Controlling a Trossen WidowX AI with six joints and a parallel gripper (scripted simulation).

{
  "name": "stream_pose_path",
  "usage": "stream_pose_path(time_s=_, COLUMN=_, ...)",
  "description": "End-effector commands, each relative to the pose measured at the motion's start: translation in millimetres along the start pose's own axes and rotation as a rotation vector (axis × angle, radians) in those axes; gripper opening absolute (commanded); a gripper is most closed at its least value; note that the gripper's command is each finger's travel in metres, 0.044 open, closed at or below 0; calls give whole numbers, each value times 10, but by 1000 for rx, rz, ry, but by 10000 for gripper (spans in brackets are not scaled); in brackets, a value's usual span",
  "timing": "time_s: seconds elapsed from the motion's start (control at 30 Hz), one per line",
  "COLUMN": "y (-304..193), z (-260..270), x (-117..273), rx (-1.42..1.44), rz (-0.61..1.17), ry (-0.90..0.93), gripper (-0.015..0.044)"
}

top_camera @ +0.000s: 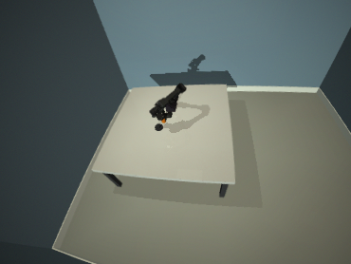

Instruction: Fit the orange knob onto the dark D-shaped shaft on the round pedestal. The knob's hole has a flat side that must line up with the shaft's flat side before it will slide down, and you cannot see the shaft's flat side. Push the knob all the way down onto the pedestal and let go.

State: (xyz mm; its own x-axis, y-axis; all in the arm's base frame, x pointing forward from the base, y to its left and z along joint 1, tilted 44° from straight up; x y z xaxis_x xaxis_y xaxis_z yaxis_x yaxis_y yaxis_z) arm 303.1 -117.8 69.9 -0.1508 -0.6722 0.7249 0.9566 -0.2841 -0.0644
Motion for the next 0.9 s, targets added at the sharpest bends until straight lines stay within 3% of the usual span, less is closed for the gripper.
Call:
stream_pose_path(time_s=0.0, y=16, z=-129, x=-25, rx=4, rz=0, ry=-3, gripper=0)
stream_pose_path(time_s=0.87, y=29, z=-777, x=-243, rx=18, rz=0, ry=3, gripper=0)
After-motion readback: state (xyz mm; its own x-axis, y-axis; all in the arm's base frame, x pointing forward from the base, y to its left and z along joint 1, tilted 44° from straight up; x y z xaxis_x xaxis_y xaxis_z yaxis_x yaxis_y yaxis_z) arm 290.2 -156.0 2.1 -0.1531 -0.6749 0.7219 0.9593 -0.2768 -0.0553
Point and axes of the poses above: the point midway between the two fingers, 35 mm back from their tips, its own x axis back along the fingers, its own z axis across the jaws, y = z × x, the point moved 2 cm from there along x, back along the fingers, and after that the axes turned 6 degrees about -x, right-handed, at the moved point
